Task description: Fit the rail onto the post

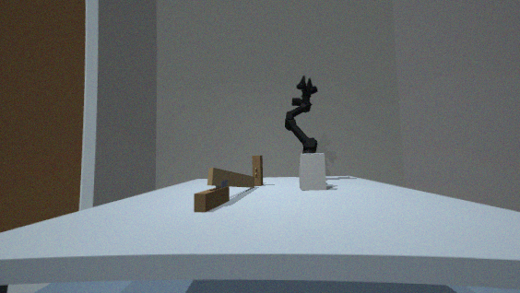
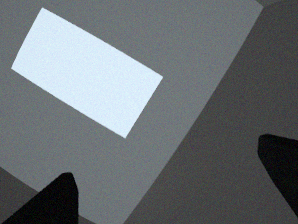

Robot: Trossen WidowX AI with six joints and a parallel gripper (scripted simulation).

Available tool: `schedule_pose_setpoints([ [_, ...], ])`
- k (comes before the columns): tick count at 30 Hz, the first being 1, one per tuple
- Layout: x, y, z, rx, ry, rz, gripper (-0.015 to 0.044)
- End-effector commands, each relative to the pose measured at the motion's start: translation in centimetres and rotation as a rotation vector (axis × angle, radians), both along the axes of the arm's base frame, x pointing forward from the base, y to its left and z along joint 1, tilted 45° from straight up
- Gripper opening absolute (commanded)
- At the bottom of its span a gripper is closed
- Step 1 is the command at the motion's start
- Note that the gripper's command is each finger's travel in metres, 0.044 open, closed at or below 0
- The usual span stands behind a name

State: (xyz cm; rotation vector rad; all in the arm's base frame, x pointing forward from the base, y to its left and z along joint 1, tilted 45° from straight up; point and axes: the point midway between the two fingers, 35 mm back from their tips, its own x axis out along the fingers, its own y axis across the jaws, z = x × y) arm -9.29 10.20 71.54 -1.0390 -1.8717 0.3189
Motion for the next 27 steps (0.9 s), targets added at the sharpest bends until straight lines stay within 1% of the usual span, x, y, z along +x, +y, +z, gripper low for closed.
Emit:
schedule_pose_setpoints([
  [1,-0.1,0.0,0.0,0.001,-0.003,0.001,0.0426],
  [2,-0.3,-0.1,0.0,0.004,-0.013,0.005,0.0440],
  [6,-2.6,-1.5,-0.3,0.045,-0.119,0.041,0.0440],
  [14,-8.7,-7.2,-1.5,0.220,-0.406,0.134,0.0440],
  [20,-12.0,-12.6,-2.7,0.393,-0.583,0.186,0.0440],
  [27,-14.3,-21.0,-5.1,0.683,-0.768,0.235,0.0440],
])
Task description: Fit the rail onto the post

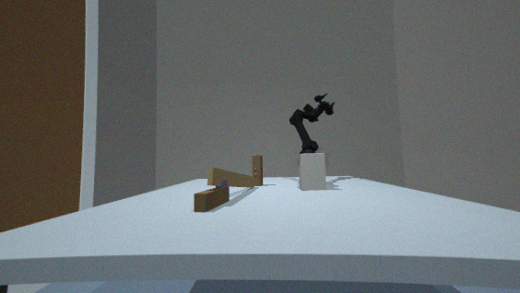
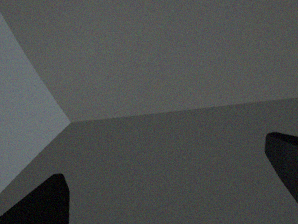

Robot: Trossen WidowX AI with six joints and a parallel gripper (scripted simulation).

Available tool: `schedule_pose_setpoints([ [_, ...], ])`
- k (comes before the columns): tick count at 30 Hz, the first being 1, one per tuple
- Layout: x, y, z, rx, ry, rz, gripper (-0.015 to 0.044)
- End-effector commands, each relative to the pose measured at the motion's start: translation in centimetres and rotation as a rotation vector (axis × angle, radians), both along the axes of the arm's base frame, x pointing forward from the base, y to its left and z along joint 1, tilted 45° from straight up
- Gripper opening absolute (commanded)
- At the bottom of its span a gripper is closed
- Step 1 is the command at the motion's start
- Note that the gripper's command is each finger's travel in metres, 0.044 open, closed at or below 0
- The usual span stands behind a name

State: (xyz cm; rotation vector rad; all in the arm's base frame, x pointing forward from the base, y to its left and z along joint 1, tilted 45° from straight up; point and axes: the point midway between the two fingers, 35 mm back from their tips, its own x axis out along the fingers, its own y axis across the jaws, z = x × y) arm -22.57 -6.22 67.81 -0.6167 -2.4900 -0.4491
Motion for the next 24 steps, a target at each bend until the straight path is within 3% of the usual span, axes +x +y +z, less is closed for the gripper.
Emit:
schedule_pose_setpoints([
  [1,-1.1,-5.9,-1.7,0.200,-0.100,0.069,0.0440],
  [13,1.6,-19.9,-6.8,0.720,-0.201,0.230,0.0440],
  [24,10.3,-30.4,-12.0,1.096,-0.110,0.436,0.0440],
])
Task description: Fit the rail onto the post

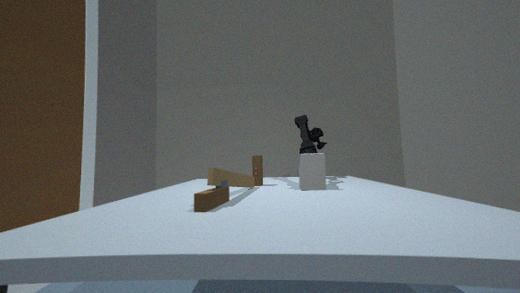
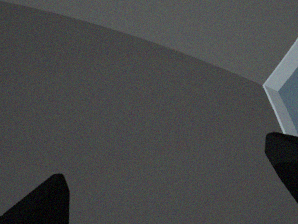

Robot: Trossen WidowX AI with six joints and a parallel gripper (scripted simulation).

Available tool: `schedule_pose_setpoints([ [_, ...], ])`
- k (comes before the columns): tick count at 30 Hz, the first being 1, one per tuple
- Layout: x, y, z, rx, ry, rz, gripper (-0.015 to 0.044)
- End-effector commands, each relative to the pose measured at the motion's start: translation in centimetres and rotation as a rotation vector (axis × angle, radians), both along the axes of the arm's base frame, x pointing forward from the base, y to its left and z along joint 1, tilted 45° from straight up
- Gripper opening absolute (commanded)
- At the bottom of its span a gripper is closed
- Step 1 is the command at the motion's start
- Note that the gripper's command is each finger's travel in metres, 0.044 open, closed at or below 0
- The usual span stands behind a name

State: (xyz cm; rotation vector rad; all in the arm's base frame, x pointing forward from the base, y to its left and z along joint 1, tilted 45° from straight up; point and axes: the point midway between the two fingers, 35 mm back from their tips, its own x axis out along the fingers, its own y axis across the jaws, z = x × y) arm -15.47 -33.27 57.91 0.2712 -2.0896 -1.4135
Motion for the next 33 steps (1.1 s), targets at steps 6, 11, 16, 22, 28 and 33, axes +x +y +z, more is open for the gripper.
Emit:
schedule_pose_setpoints([
  [6,10.5,-8.3,-6.4,0.410,0.152,0.226,0.0440],
  [11,17.3,-10.8,-10.1,0.617,0.293,0.344,0.0440],
  [16,24.3,-11.8,-14.0,0.803,0.469,0.456,0.0440],
  [22,32.6,-11.1,-18.9,0.997,0.722,0.577,0.0440],
  [28,40.5,-8.5,-23.8,1.158,1.021,0.678,0.0440],
  [33,46.4,-4.7,-27.8,1.248,1.308,0.764,0.0440],
])
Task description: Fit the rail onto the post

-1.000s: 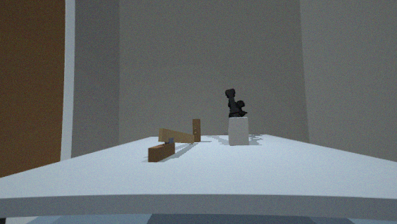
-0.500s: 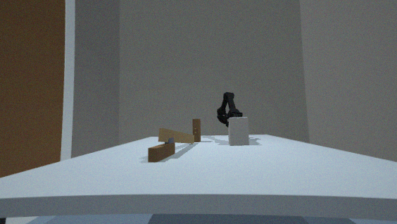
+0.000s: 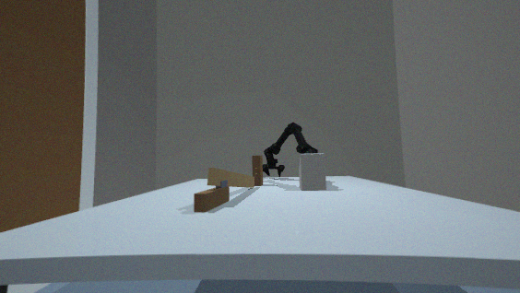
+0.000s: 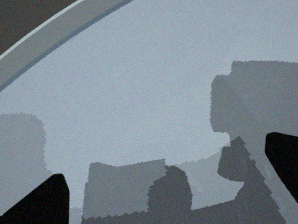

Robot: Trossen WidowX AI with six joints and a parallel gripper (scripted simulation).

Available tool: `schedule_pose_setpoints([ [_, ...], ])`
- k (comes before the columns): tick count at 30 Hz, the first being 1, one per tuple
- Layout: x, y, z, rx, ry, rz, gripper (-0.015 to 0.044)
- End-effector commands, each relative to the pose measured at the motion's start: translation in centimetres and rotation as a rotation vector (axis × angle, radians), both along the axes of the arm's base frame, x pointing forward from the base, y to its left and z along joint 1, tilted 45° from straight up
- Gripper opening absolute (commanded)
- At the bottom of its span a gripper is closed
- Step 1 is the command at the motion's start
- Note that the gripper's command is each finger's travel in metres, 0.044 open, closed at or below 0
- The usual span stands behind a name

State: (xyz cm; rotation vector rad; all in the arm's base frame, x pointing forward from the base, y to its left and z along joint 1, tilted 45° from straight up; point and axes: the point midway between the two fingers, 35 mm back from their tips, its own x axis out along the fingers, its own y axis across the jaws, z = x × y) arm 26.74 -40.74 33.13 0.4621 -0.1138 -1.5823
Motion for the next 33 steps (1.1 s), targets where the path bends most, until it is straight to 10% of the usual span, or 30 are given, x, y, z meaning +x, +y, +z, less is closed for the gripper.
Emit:
schedule_pose_setpoints([
  [1,5.3,3.7,-3.9,0.083,0.207,0.177,0.0440],
  [18,16.2,21.9,-18.8,0.202,1.116,0.823,0.0440],
  [33,12.9,41.2,-31.3,-0.028,2.195,1.421,0.0440],
])
